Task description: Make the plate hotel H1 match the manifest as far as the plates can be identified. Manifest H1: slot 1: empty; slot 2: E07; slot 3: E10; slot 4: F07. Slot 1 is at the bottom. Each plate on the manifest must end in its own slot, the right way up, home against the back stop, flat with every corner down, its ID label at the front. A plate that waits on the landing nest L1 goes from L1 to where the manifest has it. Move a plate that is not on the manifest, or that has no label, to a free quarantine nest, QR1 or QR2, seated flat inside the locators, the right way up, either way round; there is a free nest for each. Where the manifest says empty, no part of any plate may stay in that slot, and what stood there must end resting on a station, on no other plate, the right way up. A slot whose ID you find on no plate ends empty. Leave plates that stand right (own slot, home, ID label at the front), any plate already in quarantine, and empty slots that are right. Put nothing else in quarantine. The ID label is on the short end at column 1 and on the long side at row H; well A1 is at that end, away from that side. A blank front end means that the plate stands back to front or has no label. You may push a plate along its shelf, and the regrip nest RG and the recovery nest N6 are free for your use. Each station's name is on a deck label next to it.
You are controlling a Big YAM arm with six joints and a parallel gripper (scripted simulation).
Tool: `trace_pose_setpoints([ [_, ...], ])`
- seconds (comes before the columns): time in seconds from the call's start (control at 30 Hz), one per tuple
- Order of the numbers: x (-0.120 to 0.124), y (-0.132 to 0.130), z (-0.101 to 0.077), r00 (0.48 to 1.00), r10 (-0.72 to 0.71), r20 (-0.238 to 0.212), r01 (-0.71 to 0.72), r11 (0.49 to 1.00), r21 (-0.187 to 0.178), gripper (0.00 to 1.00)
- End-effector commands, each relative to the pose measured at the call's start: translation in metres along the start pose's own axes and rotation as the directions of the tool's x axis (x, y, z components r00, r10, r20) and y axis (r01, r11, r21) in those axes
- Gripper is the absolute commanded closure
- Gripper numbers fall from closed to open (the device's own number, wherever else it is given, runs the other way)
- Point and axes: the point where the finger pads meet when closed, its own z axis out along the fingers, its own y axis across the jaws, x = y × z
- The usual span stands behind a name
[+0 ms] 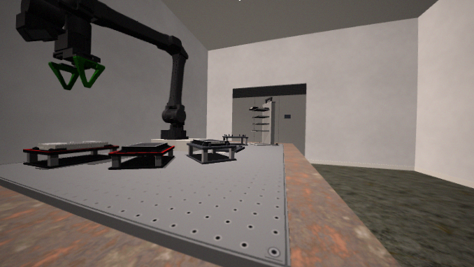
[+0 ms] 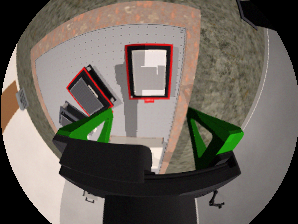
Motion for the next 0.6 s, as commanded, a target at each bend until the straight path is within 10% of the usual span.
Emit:
trace_pose_setpoints([
  [0.0, -0.016, 0.005, -0.045, 0.996, -0.001, 0.087, 0.001, 1.0, 0.005, 0.0],
  [0.57, 0.005, 0.033, -0.035, 0.987, -0.156, 0.033, 0.156, 0.988, 0.003, 0.0],
])
